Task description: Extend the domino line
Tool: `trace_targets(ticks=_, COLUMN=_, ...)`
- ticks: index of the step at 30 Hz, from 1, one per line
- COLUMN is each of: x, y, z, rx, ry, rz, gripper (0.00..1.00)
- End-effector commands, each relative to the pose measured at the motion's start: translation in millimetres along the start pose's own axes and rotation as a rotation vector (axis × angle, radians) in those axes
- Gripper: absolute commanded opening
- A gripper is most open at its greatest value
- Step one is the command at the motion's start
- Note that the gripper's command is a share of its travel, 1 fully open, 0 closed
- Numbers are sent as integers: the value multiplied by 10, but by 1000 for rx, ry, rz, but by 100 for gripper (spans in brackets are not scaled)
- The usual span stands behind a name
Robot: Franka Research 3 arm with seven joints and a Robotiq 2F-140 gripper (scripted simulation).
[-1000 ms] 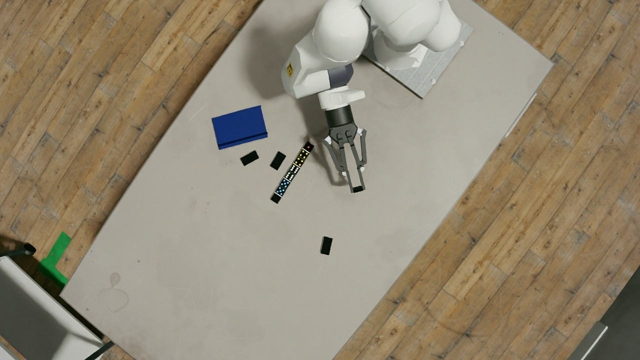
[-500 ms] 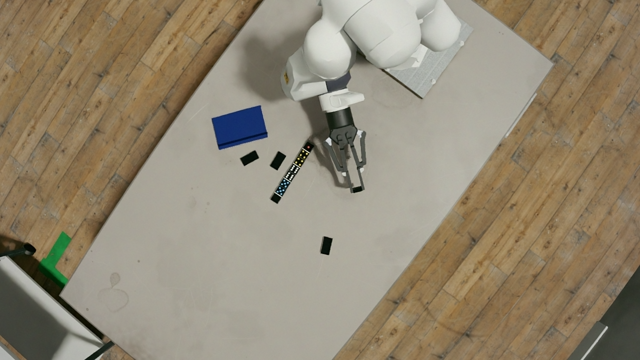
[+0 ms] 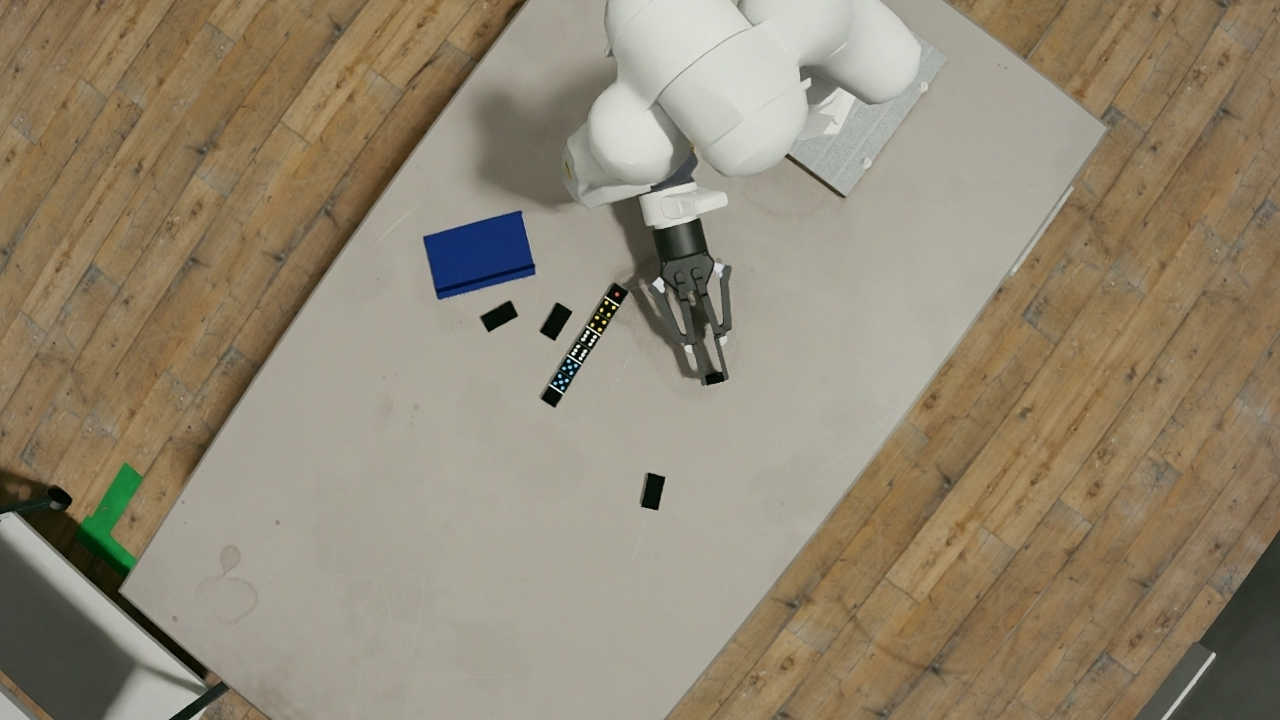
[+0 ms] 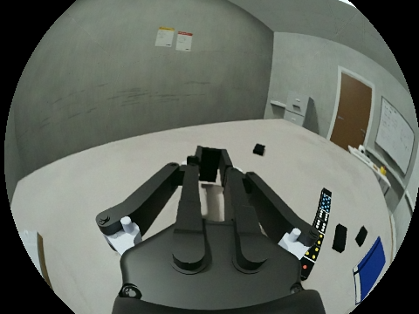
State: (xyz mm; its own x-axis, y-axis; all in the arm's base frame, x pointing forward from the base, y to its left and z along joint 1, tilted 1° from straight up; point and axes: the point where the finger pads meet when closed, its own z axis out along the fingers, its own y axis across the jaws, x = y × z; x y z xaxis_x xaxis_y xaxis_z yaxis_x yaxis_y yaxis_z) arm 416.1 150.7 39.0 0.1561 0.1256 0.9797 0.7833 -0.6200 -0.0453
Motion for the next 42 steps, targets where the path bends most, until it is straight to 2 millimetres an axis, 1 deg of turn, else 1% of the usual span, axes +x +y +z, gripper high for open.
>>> trace_targets(ticks=1, x=-15, y=26, z=28, rx=-5, ry=18, rz=-37, gripper=23)
trace_targets(ticks=13, x=-102, y=28, z=47, rx=-5, ry=18, rz=-37, gripper=23)
trace_targets(ticks=39, x=-105, y=28, z=47, rx=-5, ry=18, rz=-37, gripper=23)
trace_targets(ticks=40, x=-105, y=28, z=47, rx=-5, ry=18, rz=-37, gripper=34)
trace_targets(ticks=42, x=-105, y=28, z=47, rx=-5, ry=18, rz=-37, gripper=34)
